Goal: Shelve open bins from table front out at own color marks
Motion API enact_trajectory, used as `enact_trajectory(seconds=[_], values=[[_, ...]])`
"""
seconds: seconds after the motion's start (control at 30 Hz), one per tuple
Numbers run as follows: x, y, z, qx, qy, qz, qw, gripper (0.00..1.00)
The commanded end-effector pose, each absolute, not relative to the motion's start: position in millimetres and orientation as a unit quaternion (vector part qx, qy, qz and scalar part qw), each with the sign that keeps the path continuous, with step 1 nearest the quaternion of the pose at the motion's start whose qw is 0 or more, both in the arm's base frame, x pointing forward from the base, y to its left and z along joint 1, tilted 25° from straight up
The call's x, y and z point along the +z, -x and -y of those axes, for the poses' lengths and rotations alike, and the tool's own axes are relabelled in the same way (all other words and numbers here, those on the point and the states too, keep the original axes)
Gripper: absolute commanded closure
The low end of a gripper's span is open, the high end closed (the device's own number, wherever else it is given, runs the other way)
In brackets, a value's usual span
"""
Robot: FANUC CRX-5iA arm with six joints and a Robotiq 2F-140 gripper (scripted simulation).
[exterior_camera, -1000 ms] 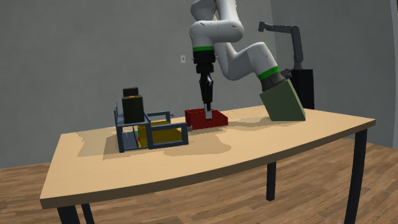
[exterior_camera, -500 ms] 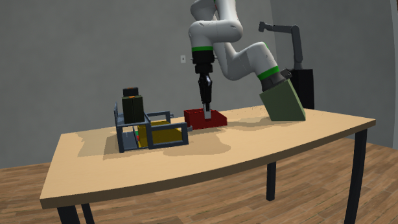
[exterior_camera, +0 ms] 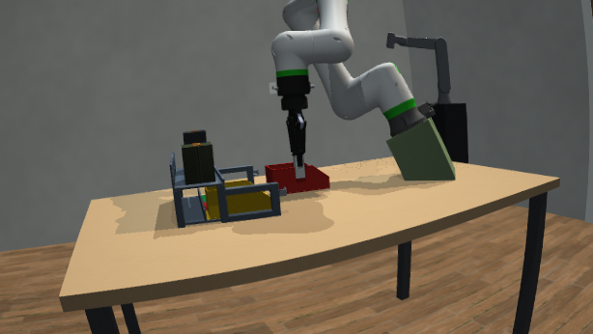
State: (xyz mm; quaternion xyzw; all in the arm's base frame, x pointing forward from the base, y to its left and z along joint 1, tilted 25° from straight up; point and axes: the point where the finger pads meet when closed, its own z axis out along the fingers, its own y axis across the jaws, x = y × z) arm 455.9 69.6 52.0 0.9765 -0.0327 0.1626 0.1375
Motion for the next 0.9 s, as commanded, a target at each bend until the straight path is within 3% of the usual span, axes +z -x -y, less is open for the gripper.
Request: enact_trajectory(seconds=[0.0,0.87], values=[[53.5,-459.7,-69.7,0.163,-0.977,0.033,0.137,1.0],[54.9,-463.3,-69.6,0.158,-0.977,0.033,0.137,1.0]])
